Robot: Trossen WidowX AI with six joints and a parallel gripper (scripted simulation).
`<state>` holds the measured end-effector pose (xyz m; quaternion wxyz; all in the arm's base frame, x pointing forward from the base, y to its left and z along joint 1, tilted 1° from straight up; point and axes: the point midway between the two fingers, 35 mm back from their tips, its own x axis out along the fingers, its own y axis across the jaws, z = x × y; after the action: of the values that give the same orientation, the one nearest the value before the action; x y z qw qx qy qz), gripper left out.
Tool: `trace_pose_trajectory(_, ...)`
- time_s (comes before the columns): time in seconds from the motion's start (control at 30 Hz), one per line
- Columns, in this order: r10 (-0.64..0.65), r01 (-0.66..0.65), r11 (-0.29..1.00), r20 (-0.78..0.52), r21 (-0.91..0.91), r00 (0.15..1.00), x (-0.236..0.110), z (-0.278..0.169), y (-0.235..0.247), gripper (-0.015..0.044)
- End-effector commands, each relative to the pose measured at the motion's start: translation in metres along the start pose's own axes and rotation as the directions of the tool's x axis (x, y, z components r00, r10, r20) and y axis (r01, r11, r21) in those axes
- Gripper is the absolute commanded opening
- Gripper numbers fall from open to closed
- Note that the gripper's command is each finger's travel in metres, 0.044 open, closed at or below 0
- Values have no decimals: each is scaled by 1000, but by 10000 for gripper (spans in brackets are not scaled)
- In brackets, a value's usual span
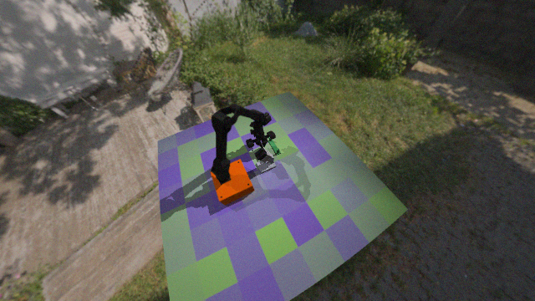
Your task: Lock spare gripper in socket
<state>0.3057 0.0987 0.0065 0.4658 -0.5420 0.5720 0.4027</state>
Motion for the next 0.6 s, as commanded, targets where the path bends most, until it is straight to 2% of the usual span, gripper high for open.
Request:
trace_pose_trajectory(0.0, -1, 1, 1000, 1, -4, 1000, 1, -3, 1, 0)
trace_pose_trajectory(0.57, 0, 0, 1000, 1, -4, 1000, 4, -14, 0, 0)
